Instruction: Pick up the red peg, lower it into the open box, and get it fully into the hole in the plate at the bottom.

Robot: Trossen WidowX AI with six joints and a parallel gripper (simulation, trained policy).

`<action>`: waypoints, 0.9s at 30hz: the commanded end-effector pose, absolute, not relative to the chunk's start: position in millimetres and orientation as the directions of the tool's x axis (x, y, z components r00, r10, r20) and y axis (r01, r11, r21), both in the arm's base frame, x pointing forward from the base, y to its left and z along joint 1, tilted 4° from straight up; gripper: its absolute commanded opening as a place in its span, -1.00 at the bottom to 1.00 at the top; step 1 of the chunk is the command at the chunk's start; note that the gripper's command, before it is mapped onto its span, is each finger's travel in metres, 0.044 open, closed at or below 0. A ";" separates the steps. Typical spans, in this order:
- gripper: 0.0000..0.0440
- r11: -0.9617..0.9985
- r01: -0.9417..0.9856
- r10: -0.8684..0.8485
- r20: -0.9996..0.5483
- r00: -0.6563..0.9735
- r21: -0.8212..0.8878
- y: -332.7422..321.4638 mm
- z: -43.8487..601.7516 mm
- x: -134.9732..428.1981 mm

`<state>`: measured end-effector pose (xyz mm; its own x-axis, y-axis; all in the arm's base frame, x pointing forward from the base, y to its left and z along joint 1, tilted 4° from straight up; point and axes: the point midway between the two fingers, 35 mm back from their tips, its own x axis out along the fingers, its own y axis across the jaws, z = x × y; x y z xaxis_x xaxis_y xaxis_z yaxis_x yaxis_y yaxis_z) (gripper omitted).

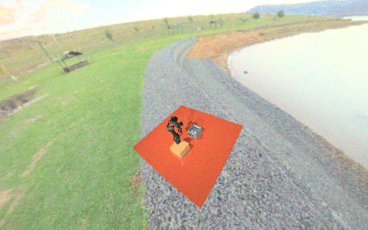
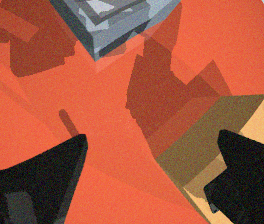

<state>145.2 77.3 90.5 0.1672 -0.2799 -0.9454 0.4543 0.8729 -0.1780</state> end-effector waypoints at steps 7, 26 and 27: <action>1.00 0.793 0.582 -0.273 -0.959 0.074 -0.180 94.8 50.7 147.5; 0.89 0.693 0.721 -0.109 -0.991 0.083 -0.016 134.1 -27.7 155.0; 0.80 0.687 0.726 -0.103 -0.991 0.080 -0.013 135.1 -30.1 154.2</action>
<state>157.3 134.7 -24.1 0.0912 -0.1088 -0.9899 0.7166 0.6974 -0.0107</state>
